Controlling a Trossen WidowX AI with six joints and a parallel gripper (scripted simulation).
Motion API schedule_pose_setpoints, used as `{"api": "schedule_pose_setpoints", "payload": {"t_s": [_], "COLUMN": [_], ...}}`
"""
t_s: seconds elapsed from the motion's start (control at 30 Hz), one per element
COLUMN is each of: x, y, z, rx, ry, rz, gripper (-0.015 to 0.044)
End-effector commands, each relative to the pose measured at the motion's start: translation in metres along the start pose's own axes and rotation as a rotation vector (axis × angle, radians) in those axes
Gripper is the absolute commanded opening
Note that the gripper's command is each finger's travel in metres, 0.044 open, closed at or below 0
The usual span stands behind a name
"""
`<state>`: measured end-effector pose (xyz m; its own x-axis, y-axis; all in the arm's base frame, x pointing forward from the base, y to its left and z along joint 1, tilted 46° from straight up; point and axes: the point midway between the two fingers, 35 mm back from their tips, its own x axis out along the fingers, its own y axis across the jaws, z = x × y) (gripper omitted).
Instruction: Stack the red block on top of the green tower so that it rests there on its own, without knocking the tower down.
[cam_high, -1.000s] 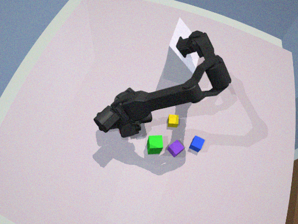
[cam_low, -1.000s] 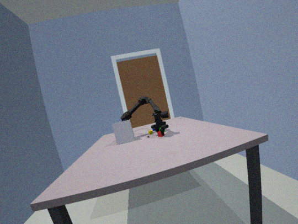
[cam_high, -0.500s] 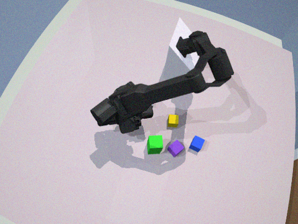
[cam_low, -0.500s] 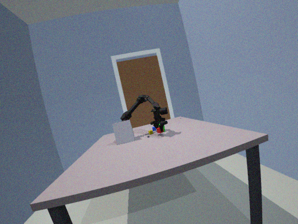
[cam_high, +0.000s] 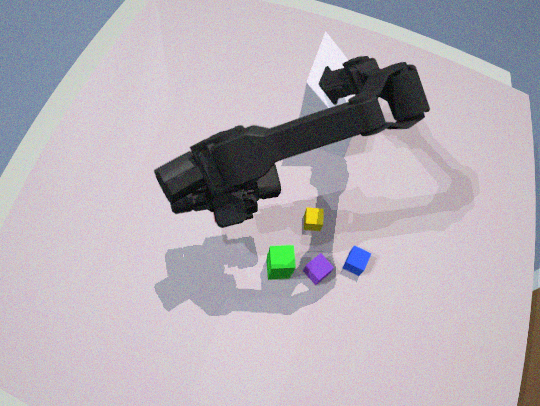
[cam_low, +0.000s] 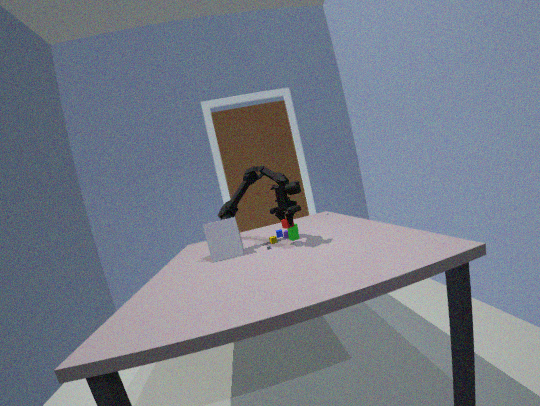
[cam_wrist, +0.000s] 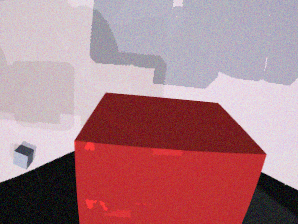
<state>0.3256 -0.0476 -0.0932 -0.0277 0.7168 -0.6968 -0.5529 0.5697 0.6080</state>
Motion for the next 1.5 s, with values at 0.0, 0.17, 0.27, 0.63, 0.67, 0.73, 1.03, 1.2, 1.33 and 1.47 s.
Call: {"api": "schedule_pose_setpoints", "payload": {"t_s": [0.0,0.17,0.27,0.63,0.67,0.73,1.03,1.2,1.33,1.47], "x": [-0.012,-0.011,-0.012,-0.012,-0.012,-0.011,-0.011,-0.002,0.016,0.018], "y": [0.000,-0.001,0.002,0.057,0.063,0.075,0.089,0.089,0.089,0.089], "z": [0.000,0.000,0.005,0.077,0.082,0.093,0.106,0.106,0.106,0.106], "rx": [-0.007,-0.006,-0.006,-0.005,-0.005,-0.006,-0.007,-0.007,-0.007,-0.007], "ry": [0.005,0.004,0.005,0.005,0.004,0.003,0.001,0.001,0.001,0.000], "rz": [-0.003,-0.003,-0.004,-0.006,-0.005,-0.002,0.003,0.003,0.004,0.004], "gripper": [0.0000,0.0000,0.0000,0.0000,0.0000,0.0000,0.0000,0.0000,0.0000,0.0000]}}
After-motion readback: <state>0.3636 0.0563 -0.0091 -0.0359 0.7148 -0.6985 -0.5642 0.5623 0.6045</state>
